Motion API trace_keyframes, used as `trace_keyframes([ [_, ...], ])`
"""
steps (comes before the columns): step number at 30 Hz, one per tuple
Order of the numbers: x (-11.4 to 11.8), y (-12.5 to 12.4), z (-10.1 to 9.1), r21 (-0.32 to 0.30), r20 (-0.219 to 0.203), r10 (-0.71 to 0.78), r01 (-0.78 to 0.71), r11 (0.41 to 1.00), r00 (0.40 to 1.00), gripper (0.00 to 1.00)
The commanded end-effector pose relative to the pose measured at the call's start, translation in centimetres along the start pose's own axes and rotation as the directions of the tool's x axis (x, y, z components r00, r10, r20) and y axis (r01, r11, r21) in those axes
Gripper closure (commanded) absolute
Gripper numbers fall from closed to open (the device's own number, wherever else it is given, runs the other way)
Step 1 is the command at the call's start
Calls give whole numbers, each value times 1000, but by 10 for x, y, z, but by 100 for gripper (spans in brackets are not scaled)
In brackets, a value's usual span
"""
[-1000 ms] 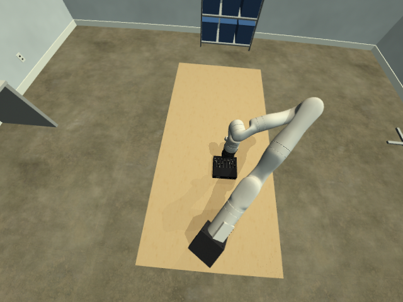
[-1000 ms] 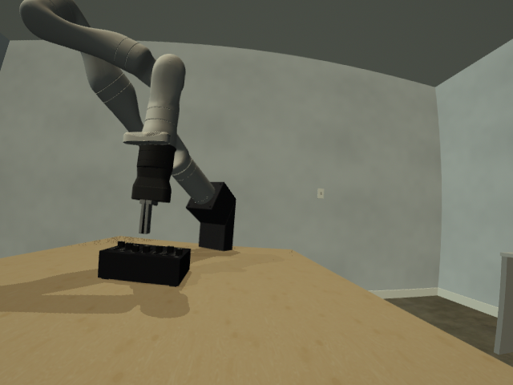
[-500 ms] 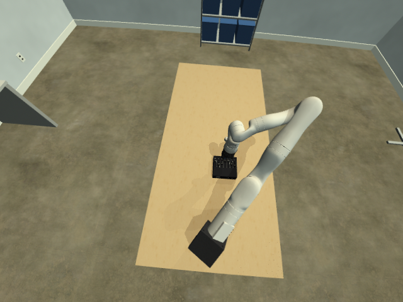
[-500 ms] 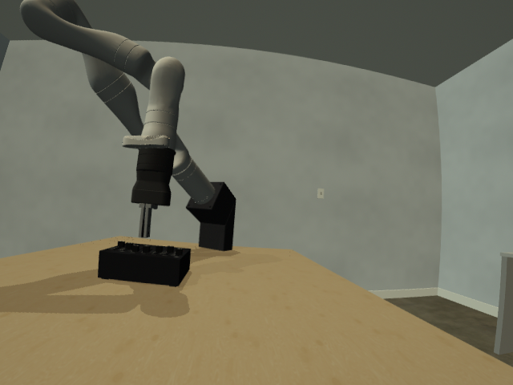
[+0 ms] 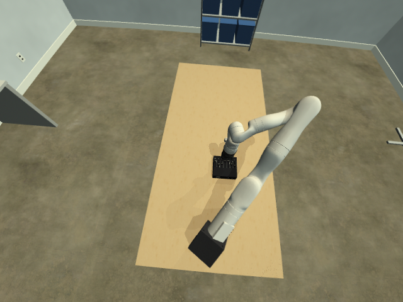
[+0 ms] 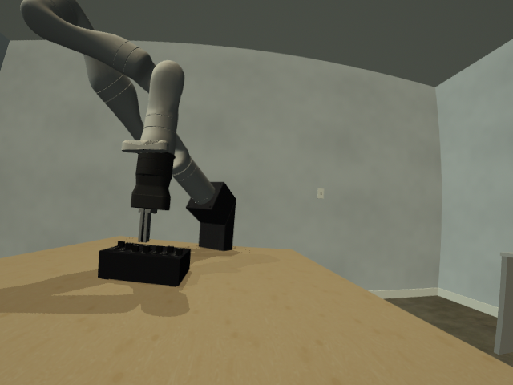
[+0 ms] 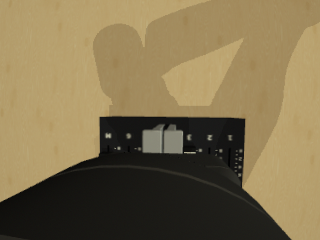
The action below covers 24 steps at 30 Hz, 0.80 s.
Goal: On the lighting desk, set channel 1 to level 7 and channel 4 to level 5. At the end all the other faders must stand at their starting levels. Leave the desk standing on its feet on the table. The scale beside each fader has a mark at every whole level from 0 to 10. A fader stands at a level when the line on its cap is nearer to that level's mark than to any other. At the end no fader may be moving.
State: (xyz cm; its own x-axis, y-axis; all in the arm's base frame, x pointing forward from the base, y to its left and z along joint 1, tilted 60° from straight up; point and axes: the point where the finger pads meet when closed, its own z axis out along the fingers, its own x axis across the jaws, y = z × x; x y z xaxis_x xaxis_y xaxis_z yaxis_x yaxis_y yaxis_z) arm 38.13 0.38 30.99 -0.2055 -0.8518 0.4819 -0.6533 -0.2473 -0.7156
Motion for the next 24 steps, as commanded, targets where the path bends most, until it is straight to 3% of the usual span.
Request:
trace_keyframes([
  [1,0,1,2,-2,-2,-1,1,1000,1000,100],
  [24,0,1,5,-2,-2,-1,1,1000,1000,100],
])
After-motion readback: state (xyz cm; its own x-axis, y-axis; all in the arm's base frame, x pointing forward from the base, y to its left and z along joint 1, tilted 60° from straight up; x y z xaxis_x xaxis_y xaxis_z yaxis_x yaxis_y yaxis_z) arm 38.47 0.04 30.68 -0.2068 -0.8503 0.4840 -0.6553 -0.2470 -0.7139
